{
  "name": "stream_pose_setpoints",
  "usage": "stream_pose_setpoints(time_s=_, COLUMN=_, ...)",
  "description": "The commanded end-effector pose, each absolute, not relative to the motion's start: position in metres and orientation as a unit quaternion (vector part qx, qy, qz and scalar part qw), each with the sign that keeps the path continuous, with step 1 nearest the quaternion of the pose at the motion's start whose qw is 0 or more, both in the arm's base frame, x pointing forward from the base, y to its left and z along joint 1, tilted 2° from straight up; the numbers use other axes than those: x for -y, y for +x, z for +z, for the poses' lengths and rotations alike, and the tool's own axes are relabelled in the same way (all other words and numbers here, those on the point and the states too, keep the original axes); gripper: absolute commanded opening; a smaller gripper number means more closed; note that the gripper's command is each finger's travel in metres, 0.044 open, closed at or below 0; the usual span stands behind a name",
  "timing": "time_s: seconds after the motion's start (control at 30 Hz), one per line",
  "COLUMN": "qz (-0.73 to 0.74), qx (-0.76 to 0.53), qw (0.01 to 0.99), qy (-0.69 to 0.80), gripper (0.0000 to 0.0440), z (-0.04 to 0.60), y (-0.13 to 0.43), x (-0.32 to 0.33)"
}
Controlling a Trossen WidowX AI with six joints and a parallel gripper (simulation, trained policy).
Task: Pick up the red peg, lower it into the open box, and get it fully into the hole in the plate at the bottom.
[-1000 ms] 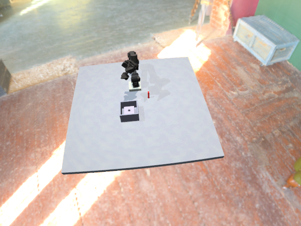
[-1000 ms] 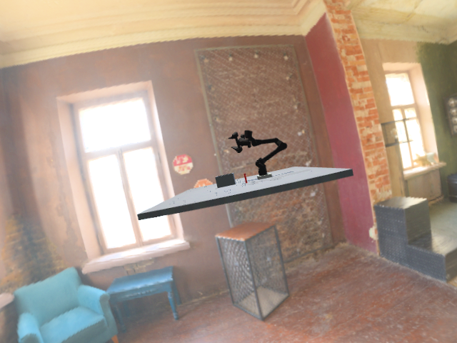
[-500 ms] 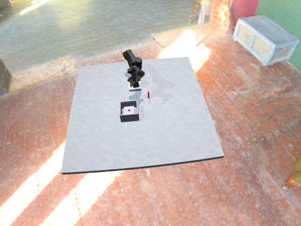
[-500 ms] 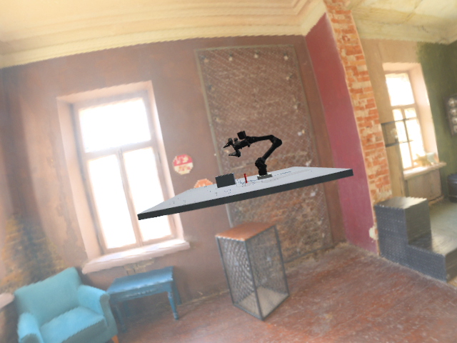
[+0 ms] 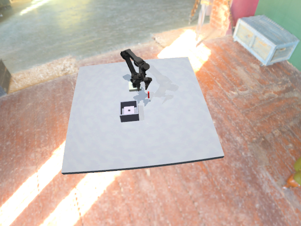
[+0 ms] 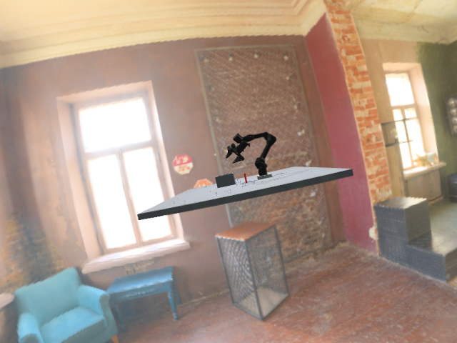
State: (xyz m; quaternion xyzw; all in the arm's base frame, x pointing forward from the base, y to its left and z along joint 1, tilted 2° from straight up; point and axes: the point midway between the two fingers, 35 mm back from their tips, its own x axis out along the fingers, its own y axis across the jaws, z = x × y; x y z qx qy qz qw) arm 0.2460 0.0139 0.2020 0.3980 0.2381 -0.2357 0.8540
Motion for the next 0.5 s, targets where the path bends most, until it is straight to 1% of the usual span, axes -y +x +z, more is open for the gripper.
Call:
stream_pose_setpoints(time_s=0.0, qz=-0.245, qx=-0.307, qw=0.837, qy=0.381, gripper=0.0440, z=0.181, y=0.238, x=-0.028)
stream_pose_setpoints(time_s=0.23, qz=-0.274, qx=-0.407, qw=0.797, qy=0.351, gripper=0.0440, z=0.149, y=0.219, x=-0.046)
stream_pose_setpoints(time_s=0.47, qz=-0.305, qx=-0.470, qw=0.759, qy=0.331, gripper=0.0440, z=0.123, y=0.206, x=-0.057)
